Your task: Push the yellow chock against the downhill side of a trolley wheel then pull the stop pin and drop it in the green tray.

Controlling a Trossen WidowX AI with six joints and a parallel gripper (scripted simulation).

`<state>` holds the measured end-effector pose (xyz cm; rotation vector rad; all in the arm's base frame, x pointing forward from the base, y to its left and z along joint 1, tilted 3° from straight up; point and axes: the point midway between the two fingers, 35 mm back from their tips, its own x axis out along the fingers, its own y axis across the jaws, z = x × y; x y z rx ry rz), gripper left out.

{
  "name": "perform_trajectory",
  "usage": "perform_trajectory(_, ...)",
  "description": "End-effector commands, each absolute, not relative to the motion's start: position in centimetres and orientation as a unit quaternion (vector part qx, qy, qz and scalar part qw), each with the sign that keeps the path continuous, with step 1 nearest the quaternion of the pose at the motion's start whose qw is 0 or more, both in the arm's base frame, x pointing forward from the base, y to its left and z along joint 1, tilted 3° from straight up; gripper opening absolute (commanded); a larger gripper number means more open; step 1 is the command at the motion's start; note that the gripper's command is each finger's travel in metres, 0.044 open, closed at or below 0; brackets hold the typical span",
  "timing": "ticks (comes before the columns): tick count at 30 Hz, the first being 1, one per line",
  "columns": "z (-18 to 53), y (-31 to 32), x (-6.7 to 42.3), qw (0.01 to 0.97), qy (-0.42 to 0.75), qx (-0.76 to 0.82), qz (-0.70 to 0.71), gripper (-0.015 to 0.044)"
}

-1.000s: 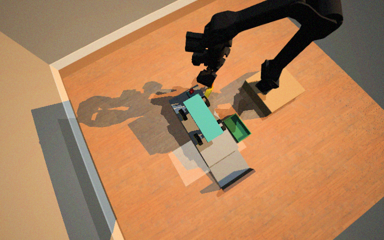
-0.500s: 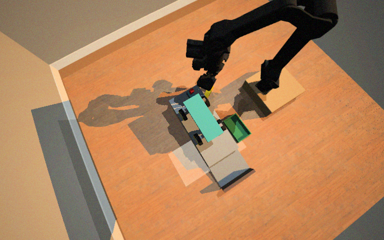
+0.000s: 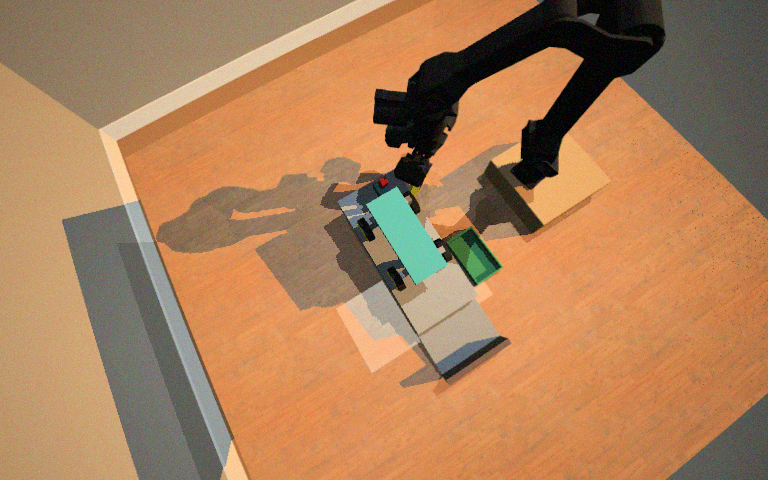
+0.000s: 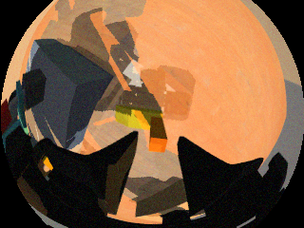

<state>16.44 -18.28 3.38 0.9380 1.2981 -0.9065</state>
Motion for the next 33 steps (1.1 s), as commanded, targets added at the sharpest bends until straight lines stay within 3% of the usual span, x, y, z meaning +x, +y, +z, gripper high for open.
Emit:
perform_trajectory(1,3.1,-18.2,16.5,0.605,0.56,0.409,-0.392,0.019)
perform_trajectory(20,0.6,-18.2,16.7,0.605,0.56,0.409,-0.392,0.019)
perform_trajectory(24,0.9,-18.3,16.6,0.606,0.561,0.406,-0.392,0.0085)
perform_trajectory(33,0.9,-18.3,16.6,0.606,0.561,0.406,-0.392,0.0025)
